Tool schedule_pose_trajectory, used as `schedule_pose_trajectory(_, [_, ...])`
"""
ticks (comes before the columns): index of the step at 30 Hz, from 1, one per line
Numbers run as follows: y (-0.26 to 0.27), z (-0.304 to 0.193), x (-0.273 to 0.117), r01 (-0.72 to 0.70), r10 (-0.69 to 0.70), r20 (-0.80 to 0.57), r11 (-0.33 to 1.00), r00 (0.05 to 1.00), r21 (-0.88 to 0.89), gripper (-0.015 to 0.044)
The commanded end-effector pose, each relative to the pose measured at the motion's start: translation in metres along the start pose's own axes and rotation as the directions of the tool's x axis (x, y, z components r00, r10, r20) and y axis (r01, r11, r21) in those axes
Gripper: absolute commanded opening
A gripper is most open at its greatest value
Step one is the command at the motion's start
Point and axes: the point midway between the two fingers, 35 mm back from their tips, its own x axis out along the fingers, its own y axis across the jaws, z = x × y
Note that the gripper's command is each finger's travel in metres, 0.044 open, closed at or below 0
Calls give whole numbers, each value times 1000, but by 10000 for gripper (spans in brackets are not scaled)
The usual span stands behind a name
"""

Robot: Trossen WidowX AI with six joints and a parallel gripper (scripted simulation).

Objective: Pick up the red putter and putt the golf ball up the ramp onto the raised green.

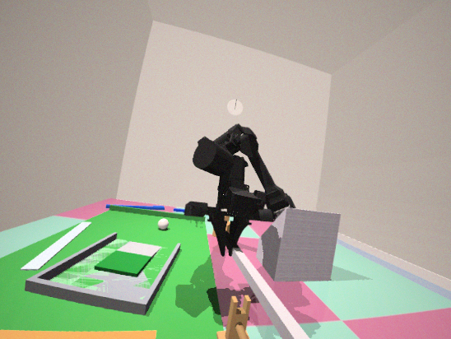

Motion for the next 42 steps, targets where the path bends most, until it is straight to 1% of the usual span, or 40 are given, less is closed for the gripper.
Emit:
schedule_pose_trajectory(1, [2, 7, -31, 4, -4, 15, 1000, 1000, 7, 0])
schedule_pose_trajectory(4, [2, 8, -33, 4, -4, 15, 1000, 1000, 7, 0])
schedule_pose_trajectory(5, [0, 6, -23, 12, -12, 9, 1000, 1000, 2, 0])
schedule_pose_trajectory(8, [-2, 0, -26, 10, -10, 13, 999, 1000, 45, 0])
schedule_pose_trajectory(14, [-12, -28, -39, 9, -15, 23, 978, 1000, 210, 0])
schedule_pose_trajectory(21, [-24, -74, -57, 33, -38, 5, 909, 999, 415, 0])
schedule_pose_trajectory(31, [-28, -141, -81, 69, -65, -31, 735, 997, 674, 0])
schedule_pose_trajectory(42, [-13, -213, -102, 115, -82, -86, 462, 993, 879, 0])
